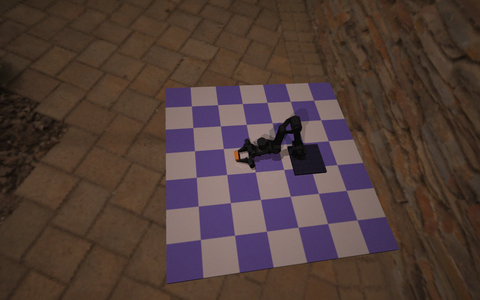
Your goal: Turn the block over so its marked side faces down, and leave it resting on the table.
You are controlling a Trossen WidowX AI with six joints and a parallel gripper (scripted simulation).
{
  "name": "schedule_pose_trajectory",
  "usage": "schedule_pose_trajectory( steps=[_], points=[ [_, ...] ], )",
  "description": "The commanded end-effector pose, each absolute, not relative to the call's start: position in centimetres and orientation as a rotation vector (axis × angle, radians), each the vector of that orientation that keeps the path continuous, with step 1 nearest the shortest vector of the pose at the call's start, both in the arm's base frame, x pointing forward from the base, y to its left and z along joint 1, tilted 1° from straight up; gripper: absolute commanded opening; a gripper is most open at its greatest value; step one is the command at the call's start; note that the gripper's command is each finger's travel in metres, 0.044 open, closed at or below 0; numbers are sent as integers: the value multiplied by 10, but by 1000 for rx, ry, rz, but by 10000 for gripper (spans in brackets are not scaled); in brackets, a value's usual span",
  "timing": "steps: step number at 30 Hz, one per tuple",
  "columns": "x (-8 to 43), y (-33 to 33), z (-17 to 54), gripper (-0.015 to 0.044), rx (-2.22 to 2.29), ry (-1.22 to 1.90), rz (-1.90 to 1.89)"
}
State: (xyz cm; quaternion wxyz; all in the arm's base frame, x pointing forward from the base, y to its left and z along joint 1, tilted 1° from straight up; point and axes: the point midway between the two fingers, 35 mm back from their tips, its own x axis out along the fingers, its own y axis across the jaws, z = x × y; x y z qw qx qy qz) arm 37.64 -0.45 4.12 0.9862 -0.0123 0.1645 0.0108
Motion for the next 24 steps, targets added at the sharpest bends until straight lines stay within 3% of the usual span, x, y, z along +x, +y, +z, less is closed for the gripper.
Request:
schedule_pose_trajectory(
  steps=[1,8,24],
  points=[
    [377,-4,42,263,-27,325,29],
    [377,-4,42,440,-27,325,29],
    [377,-4,42,440,-27,325,29]
  ],
)
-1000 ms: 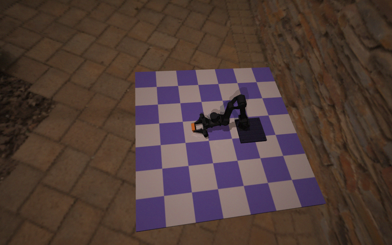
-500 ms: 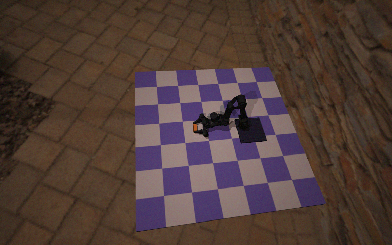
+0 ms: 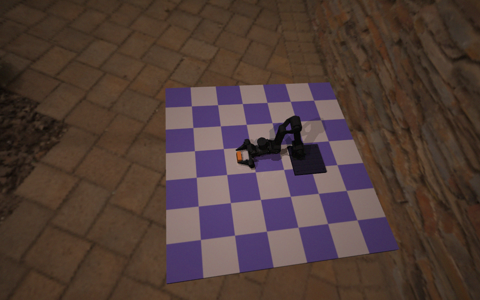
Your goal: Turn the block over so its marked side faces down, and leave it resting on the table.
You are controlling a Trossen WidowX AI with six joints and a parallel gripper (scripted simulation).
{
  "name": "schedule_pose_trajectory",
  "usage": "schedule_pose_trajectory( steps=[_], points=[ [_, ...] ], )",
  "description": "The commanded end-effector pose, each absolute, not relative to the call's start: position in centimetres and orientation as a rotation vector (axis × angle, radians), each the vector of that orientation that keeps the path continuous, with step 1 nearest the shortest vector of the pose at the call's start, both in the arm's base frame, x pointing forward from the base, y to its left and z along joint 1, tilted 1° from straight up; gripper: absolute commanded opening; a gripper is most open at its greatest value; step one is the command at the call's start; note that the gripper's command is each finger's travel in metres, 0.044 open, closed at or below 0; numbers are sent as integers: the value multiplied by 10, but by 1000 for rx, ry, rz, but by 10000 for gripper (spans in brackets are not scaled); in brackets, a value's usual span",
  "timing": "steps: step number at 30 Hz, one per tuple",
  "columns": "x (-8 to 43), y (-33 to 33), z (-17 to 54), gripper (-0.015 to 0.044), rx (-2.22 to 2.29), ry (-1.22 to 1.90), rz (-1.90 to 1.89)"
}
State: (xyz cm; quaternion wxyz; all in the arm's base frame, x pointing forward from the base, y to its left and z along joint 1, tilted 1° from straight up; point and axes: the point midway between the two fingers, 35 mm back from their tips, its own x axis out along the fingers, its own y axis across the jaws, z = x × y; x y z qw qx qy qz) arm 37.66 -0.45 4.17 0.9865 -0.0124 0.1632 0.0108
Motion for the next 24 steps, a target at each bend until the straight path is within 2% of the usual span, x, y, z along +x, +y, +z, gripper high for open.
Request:
schedule_pose_trajectory(
  steps=[1,18,24],
  points=[
    [377,-4,42,440,-27,325,29],
    [378,-4,42,440,-27,331,29],
    [396,-4,48,440,-26,532,25]
  ],
)
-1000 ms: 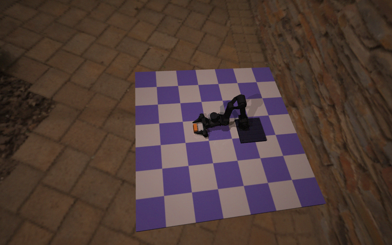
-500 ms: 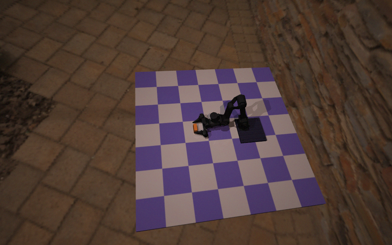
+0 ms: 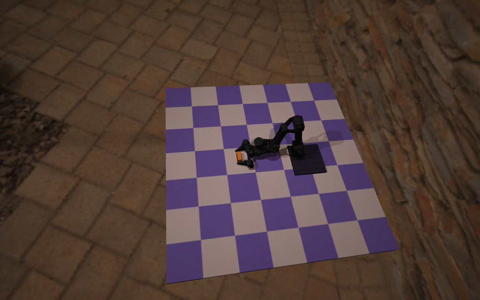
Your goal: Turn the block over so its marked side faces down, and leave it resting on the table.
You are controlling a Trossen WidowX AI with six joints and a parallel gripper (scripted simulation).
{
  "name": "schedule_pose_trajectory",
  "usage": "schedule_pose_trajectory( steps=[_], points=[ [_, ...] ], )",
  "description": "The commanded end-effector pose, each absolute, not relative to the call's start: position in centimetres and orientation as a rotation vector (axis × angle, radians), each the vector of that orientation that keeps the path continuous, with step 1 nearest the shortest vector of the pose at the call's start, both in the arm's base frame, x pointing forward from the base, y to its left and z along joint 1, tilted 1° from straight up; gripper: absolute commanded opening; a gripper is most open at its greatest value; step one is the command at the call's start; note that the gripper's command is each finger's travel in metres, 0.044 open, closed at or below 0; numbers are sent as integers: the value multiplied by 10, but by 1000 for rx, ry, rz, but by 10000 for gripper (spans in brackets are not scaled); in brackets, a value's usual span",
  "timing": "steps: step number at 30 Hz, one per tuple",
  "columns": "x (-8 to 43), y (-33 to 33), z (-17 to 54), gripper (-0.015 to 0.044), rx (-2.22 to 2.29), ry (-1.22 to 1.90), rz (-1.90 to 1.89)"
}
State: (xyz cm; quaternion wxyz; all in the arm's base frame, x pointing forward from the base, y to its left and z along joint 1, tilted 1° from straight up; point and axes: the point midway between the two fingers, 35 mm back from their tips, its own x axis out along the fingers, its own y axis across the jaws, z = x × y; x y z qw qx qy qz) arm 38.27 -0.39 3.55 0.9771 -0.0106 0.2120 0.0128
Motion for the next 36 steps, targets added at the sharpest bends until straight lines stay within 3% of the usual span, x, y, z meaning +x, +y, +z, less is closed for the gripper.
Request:
schedule_pose_trajectory(
  steps=[1,16,36],
  points=[
    [396,-4,52,440,-27,570,25],
    [357,-3,114,440,-36,924,20],
    [363,-3,119,440,-36,1010,19]
  ],
)
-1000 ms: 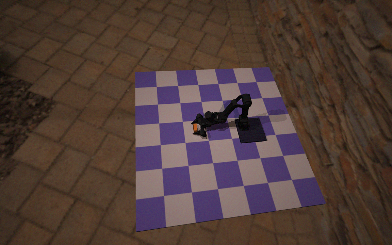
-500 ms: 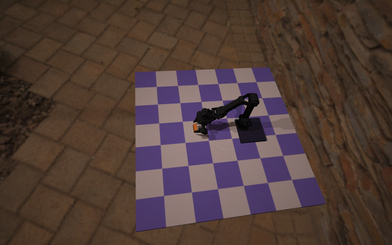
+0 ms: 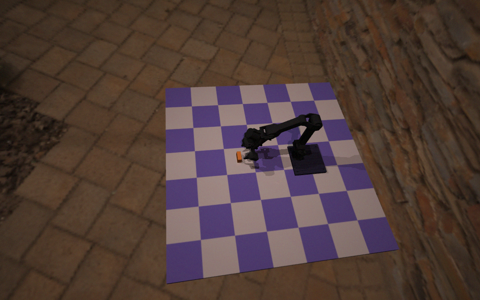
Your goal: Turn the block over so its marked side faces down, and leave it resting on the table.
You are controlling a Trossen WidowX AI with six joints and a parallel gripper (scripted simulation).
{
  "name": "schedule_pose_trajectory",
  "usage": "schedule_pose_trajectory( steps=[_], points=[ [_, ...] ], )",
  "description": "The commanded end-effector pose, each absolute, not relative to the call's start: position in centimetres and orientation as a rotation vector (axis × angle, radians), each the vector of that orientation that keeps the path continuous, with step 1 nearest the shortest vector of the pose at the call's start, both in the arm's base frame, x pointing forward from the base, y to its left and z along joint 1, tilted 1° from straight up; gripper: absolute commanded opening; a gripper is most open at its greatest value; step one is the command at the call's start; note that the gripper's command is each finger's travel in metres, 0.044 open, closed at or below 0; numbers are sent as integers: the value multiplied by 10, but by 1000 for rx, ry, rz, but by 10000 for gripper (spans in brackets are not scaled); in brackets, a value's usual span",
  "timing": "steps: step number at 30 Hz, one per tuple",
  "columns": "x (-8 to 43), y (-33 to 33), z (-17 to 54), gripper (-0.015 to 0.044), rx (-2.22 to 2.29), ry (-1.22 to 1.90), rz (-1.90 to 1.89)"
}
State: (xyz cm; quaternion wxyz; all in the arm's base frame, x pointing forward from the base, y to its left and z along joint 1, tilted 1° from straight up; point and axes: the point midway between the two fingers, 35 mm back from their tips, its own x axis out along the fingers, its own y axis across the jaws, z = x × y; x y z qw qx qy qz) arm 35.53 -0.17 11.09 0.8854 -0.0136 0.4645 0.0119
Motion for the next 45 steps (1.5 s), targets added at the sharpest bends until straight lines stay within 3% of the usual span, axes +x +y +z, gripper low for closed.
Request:
schedule_pose_trajectory(
  steps=[1,17,45],
  points=[
    [366,-3,121,440,-35,1041,19],
    [389,-1,145,440,-42,1516,10],
    [393,-3,86,440,-42,1521,9]
  ],
)
